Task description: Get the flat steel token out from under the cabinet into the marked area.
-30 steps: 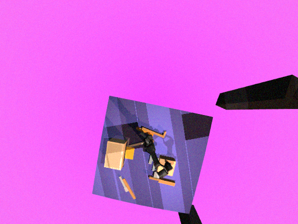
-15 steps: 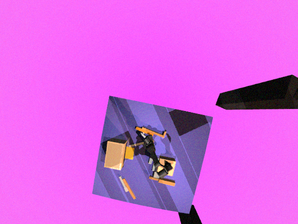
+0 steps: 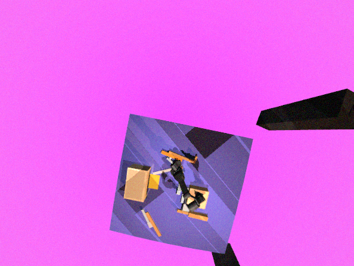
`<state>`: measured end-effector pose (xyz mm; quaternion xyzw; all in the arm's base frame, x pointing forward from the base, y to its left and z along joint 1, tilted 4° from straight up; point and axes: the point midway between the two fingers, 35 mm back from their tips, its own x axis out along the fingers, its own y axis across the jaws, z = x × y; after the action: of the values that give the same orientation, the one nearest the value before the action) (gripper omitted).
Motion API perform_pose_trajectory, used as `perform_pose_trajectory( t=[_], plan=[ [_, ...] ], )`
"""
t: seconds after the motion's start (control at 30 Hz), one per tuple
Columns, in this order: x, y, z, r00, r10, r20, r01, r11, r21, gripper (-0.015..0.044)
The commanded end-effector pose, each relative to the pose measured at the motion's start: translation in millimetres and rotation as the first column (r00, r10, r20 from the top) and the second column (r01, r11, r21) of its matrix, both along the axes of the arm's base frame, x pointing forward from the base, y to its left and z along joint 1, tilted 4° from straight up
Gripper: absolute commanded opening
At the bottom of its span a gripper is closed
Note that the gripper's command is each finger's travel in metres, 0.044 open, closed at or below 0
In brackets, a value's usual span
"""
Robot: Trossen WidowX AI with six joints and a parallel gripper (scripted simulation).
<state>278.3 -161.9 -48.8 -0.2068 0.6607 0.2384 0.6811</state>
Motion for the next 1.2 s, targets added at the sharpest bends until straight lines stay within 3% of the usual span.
perform_pose_trajectory(
  t=[0.0,1.17],
  plan=[
    [4,2,0,1.000,-0.012,0.001,0.012,1.000,0.000,0.0000],
    [57,37,4,0.998,-0.055,0.006,0.055,0.998,0.001,0.0000]
  ],
)
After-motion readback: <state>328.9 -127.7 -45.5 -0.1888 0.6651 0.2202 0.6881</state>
